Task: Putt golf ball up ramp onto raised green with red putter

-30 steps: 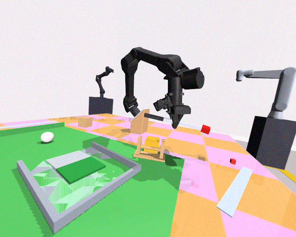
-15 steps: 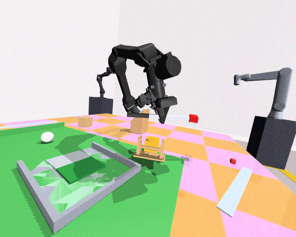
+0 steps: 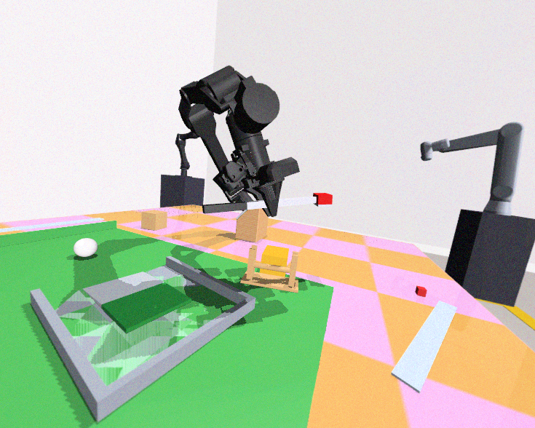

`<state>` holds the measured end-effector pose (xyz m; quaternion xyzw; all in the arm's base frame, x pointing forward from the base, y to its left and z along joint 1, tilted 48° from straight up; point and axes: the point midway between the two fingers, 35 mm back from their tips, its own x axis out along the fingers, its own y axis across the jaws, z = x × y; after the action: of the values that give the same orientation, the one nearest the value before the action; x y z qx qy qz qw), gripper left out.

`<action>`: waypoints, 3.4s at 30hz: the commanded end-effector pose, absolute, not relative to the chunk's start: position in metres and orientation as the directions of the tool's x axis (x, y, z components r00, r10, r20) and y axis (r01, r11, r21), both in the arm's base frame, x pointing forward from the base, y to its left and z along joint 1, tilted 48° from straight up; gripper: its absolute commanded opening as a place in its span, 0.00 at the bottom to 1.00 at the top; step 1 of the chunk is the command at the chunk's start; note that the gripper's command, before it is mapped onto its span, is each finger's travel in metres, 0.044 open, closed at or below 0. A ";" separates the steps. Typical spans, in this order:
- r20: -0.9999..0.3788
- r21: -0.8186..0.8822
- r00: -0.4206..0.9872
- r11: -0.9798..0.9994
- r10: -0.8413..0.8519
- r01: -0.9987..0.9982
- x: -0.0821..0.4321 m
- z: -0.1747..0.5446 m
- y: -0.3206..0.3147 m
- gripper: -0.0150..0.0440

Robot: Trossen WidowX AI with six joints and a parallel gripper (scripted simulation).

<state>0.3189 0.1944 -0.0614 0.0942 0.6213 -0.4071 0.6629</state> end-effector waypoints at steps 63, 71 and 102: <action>-0.997 0.002 0.043 0.600 0.060 -0.800 0.402 0.143 0.050 0.25; -0.992 -0.040 0.087 0.416 0.093 -0.908 0.400 0.167 0.030 0.25; -0.940 -0.337 0.291 -0.378 0.175 -0.862 0.375 0.258 -0.040 0.25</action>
<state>0.3790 -0.0352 0.2467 -0.6100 0.3031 0.5260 0.5093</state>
